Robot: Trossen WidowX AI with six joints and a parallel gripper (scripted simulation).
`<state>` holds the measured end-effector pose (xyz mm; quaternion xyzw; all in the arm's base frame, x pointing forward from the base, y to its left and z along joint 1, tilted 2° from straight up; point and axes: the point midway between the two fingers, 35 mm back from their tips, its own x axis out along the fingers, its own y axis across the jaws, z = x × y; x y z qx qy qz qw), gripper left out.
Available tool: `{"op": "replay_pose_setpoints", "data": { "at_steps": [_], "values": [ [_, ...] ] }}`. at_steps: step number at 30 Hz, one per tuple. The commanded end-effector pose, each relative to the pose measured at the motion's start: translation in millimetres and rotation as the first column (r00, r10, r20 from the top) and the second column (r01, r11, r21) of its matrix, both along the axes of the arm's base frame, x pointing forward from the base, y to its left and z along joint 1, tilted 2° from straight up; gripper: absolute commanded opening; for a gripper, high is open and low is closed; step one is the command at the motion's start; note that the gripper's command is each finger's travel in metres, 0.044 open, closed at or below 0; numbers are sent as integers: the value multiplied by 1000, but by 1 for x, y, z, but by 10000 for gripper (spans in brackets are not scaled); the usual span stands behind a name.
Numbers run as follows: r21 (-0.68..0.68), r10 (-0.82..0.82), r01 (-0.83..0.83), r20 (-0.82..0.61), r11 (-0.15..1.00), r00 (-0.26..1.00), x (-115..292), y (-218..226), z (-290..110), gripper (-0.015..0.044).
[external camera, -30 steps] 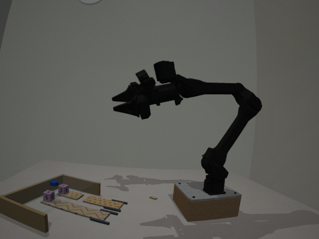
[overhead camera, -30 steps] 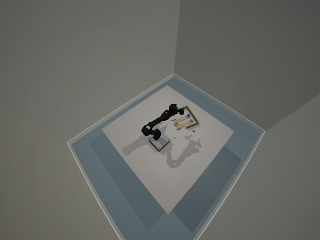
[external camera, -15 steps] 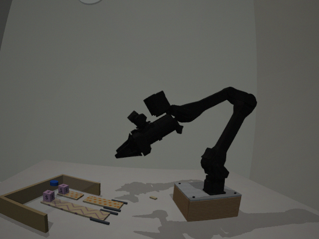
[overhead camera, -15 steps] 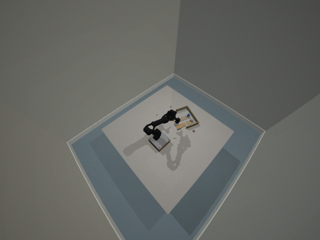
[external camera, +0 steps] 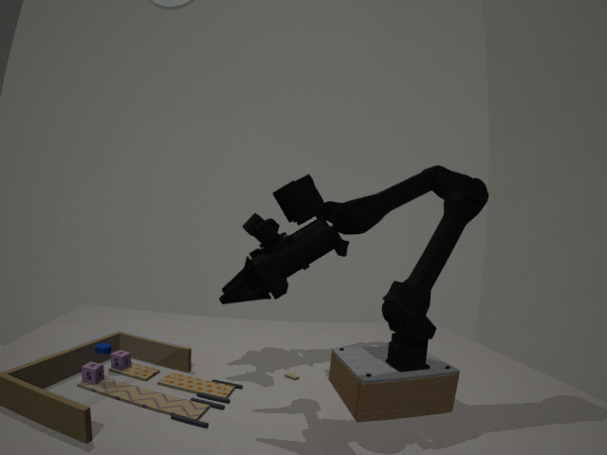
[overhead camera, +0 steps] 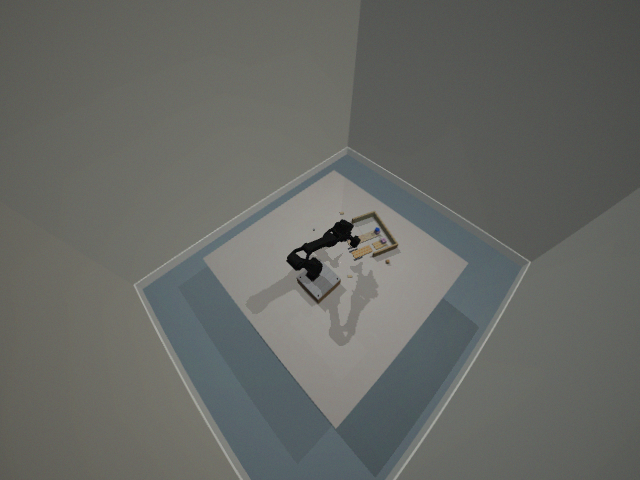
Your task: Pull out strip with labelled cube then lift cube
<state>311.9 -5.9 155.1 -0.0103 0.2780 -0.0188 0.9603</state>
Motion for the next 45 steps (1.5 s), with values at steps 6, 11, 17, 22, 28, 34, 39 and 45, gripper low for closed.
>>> {"op": "replay_pose_setpoints", "data": {
  "at_steps": [6, 11, 17, 22, 28, 34, 39, 45],
  "values": [
    [68, -41, 55, -200, 996, 979, 24, 4, -14, 242],
    [110, -80, 136, -412, 985, 908, 48, 11, -34, 111],
    [103, -131, 254, -640, 962, 757, 69, 20, -67, 0],
    [48, -179, 348, -786, 936, 591, 80, 25, -98, 0],
    [38, -186, 359, -803, 932, 566, 81, 26, -103, 0],
    [38, -186, 359, -803, 932, 566, 83, 25, -110, 0],
    [38, -186, 359, -803, 932, 566, 84, 25, -118, 0],
    [38, -186, 359, -803, 932, 566, 85, 24, -128, 0]
  ]
}}
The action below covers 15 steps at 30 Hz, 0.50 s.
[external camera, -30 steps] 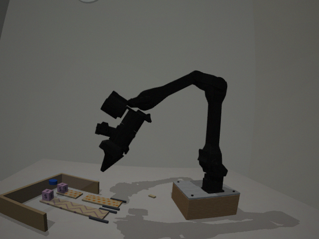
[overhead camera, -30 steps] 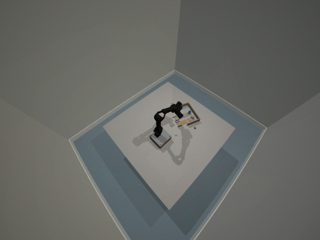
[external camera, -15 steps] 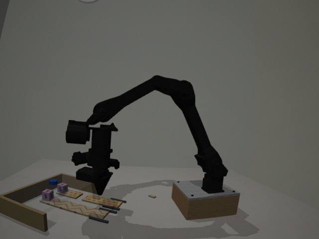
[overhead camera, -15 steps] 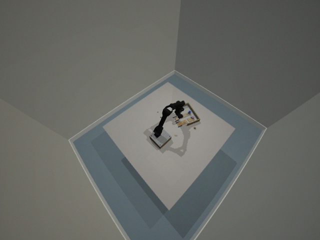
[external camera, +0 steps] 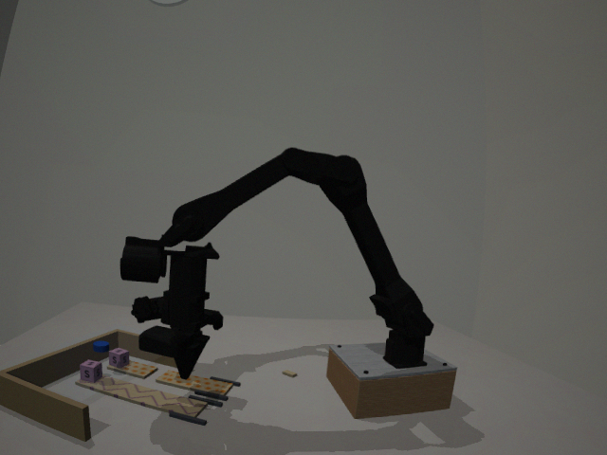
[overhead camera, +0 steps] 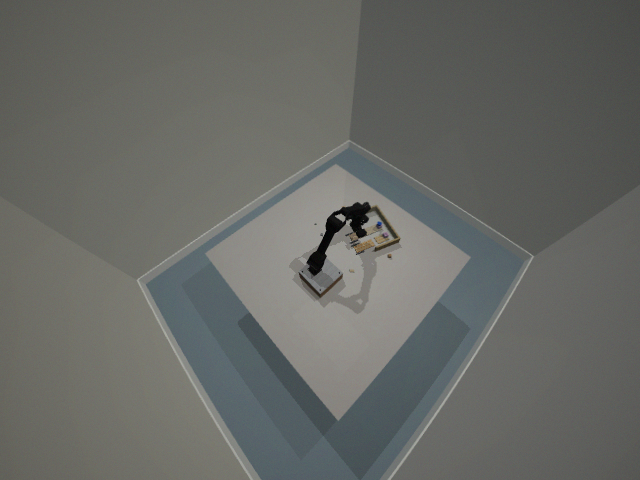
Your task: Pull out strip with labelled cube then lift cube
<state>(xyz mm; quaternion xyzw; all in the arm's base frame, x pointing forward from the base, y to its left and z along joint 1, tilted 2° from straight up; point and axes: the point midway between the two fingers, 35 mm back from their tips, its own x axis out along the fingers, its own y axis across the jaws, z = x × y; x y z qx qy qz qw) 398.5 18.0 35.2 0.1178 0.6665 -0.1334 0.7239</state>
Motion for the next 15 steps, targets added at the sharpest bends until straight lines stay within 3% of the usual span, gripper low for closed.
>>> {"op": "replay_pose_setpoints", "data": {
  "at_steps": [1, 15],
  "values": [
    [6, -4, 4, -8, 1000, 1000, -1, 0, -10, 0],
    [6, -4, 4, -9, 1000, 1000, 0, -2, -33, 0]
  ]
}}
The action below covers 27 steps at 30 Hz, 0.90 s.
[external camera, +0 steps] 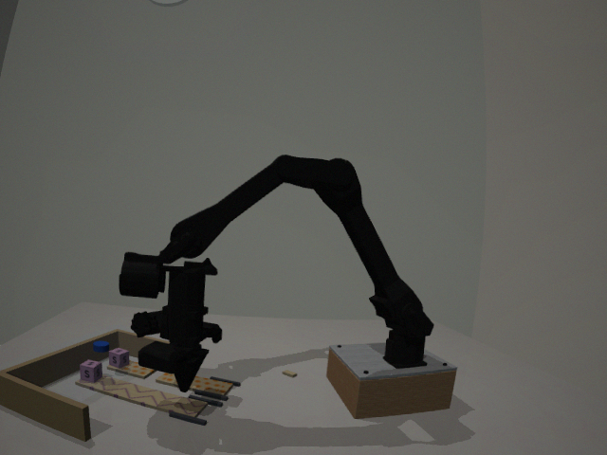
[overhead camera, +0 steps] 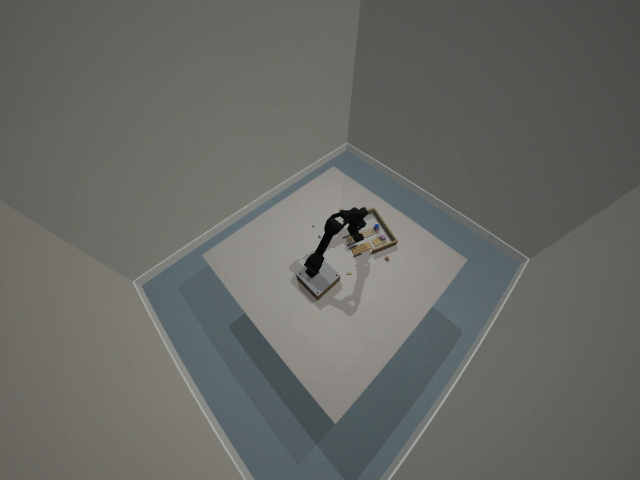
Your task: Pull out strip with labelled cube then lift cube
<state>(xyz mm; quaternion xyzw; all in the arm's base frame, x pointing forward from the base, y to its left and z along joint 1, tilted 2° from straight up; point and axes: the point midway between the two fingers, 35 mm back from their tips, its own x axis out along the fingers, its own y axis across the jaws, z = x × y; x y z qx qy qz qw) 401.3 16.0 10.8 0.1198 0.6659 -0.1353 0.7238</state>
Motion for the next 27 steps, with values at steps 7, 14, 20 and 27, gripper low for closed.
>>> {"op": "replay_pose_setpoints", "data": {
  "at_steps": [7, 14, 20, 27],
  "values": [
    [5, 1, -1, -9, 1000, 1000, -2, -1, -19, 0],
    [5, 1, -1, -9, 1000, 1000, -1, -2, -28, 0],
    [5, 1, -1, -9, 1000, 1000, -1, -2, -28, 0],
    [5, 1, -1, -9, 1000, 1000, -1, -2, -28, 0]
  ]
}}
